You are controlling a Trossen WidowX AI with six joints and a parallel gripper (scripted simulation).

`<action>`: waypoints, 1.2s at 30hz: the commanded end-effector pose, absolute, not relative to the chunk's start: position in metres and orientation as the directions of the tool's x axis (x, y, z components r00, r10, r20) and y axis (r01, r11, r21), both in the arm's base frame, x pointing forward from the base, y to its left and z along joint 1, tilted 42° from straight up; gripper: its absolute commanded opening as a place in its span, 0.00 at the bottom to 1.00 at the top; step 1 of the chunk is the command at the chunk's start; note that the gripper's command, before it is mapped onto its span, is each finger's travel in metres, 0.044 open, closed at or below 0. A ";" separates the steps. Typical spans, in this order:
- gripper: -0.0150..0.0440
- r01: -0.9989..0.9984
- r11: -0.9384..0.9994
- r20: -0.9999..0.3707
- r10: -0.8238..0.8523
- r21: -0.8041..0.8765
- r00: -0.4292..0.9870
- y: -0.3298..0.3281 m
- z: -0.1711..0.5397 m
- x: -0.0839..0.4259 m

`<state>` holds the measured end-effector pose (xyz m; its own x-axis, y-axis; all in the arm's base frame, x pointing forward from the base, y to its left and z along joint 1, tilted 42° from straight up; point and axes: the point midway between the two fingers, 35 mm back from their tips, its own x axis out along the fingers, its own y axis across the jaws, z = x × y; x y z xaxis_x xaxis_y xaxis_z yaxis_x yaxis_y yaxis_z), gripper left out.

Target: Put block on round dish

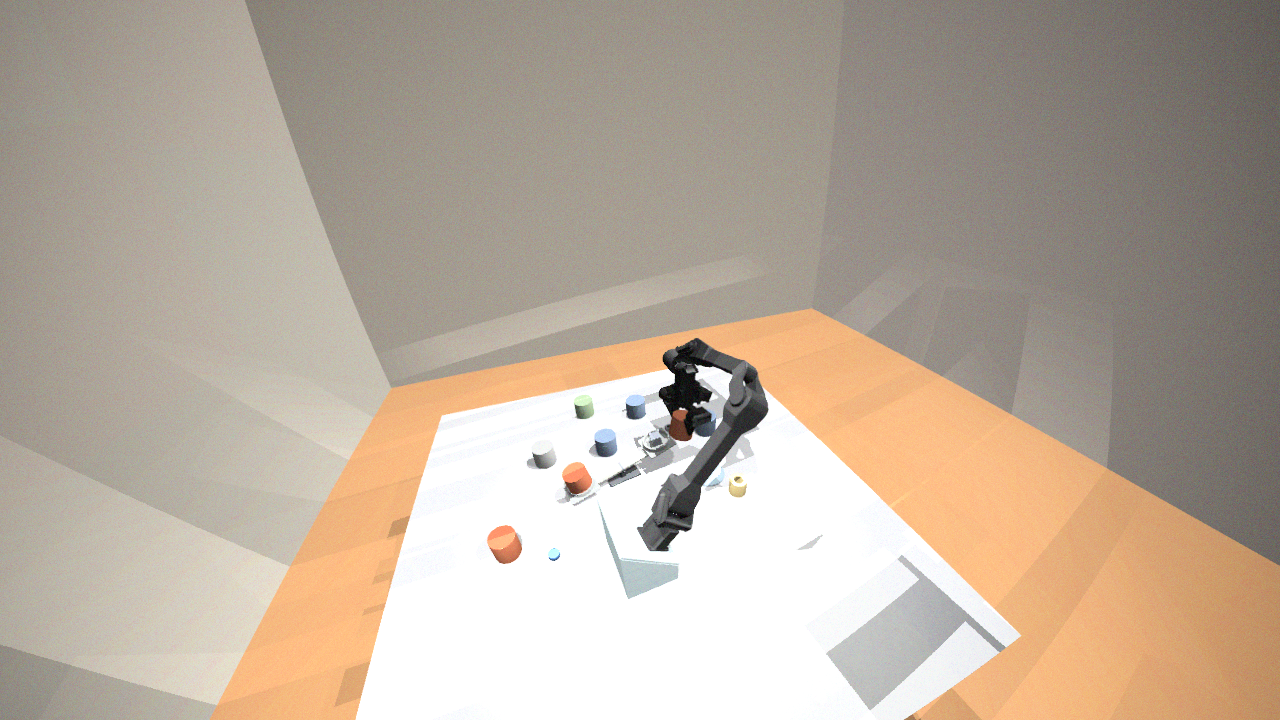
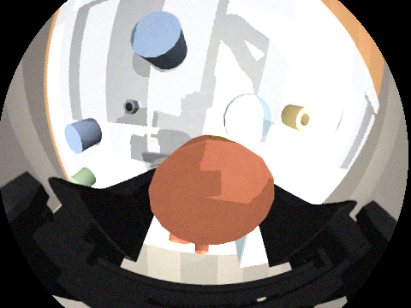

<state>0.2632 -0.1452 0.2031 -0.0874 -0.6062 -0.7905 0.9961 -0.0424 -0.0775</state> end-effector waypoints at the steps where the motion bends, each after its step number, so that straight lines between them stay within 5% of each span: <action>1: 0.25 0.997 -0.033 -0.805 -0.589 -0.068 -0.075 -0.163 0.207 0.237; 25: 0.25 0.998 -0.014 -0.740 -0.670 -0.065 -0.058 -0.216 0.209 0.075; 36: 0.25 0.997 -0.015 -0.735 -0.676 -0.069 -0.061 -0.234 0.190 0.070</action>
<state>0.0722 -0.2262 0.2063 -0.0534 -0.6908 -0.7211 0.9982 -0.0179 -0.0567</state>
